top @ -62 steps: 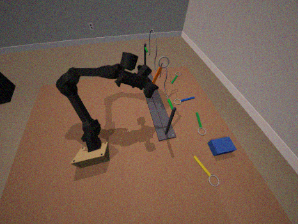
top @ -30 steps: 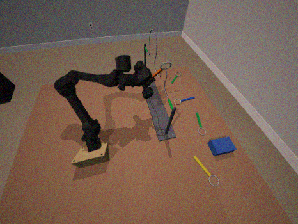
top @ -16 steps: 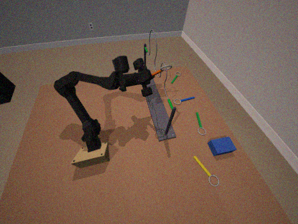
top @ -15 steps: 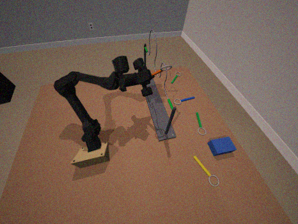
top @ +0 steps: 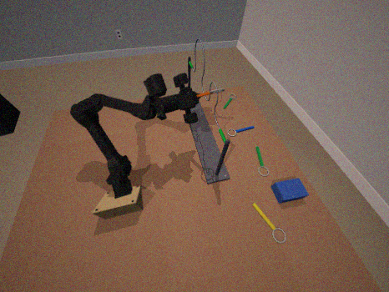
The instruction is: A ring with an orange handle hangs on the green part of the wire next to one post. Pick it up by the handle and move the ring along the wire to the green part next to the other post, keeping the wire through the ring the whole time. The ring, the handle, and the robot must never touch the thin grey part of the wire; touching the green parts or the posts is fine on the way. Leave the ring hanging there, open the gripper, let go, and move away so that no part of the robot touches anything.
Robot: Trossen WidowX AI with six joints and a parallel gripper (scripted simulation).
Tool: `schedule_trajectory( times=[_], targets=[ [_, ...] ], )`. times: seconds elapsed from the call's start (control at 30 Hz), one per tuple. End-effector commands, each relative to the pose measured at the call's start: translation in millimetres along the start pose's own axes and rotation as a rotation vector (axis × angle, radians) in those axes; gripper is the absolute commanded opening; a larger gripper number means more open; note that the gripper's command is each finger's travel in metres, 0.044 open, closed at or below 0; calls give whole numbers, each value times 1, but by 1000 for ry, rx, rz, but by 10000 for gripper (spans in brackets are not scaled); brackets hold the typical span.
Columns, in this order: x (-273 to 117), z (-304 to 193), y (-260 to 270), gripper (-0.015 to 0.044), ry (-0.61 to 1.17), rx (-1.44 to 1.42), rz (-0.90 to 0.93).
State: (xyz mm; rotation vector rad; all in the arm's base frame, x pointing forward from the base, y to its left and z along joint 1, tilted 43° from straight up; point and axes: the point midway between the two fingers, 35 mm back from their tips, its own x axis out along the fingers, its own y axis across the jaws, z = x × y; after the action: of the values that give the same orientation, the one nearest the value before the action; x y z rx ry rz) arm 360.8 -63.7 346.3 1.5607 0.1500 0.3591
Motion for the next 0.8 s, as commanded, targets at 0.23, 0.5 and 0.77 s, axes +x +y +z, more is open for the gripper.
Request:
schedule_trajectory(
  times=[0.23, 0.5, 0.77],
  targets=[
    [0, 1, 5, -150, -20, 131, 62],
    [1, 2, 13, -150, -32, 220, 111],
    [1, 4, 20, -150, -45, 318, 166]
  ],
)
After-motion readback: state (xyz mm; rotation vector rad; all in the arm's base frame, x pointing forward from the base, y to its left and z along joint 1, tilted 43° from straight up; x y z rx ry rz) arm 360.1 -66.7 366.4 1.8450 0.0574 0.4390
